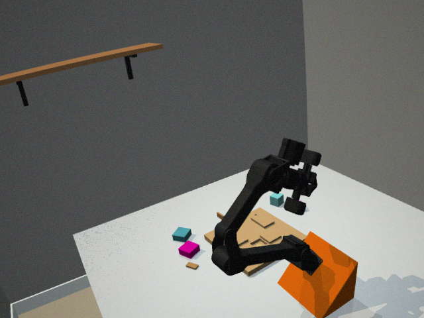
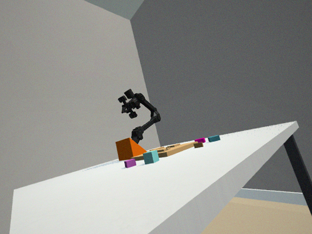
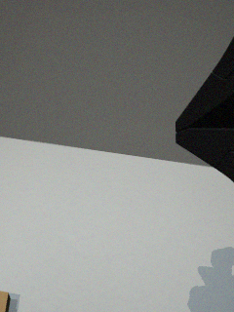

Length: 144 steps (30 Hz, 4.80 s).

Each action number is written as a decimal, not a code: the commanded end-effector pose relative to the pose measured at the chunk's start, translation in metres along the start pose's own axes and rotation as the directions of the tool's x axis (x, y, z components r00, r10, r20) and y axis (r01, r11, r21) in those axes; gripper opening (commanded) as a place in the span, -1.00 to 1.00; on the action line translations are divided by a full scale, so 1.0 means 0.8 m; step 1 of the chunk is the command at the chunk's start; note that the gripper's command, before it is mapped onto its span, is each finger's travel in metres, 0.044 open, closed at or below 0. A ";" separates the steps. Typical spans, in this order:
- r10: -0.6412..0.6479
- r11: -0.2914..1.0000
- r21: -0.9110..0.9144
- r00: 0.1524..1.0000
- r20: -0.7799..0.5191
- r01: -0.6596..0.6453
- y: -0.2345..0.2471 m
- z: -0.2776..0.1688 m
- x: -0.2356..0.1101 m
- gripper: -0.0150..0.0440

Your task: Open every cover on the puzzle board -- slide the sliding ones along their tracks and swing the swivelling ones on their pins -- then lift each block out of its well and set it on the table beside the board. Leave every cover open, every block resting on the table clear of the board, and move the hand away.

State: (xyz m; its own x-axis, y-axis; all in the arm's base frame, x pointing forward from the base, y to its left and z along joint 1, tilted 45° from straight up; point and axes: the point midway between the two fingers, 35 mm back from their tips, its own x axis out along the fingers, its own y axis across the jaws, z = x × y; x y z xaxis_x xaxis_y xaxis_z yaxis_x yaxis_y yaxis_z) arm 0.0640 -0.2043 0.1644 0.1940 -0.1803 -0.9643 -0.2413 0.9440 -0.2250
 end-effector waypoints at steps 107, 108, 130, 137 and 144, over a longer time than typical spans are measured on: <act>0.840 0.534 0.147 0.542 0.026 -0.833 0.290 0.331 0.101 -0.49; 0.840 0.534 0.147 0.543 0.026 -0.833 0.291 0.331 0.101 -0.49; 0.839 0.534 0.147 0.543 0.026 -0.833 0.314 0.333 0.116 -0.49; 0.839 0.534 0.147 0.543 0.027 -0.833 0.321 0.333 0.121 -0.49; 0.840 0.533 0.146 0.542 0.027 -0.833 0.329 0.333 0.125 -0.49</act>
State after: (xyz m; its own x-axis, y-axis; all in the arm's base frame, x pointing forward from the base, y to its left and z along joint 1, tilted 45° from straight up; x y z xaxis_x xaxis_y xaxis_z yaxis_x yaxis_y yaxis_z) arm 0.2765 0.0948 0.0498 -0.0634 0.6994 -0.7119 -0.1582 0.6973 0.6991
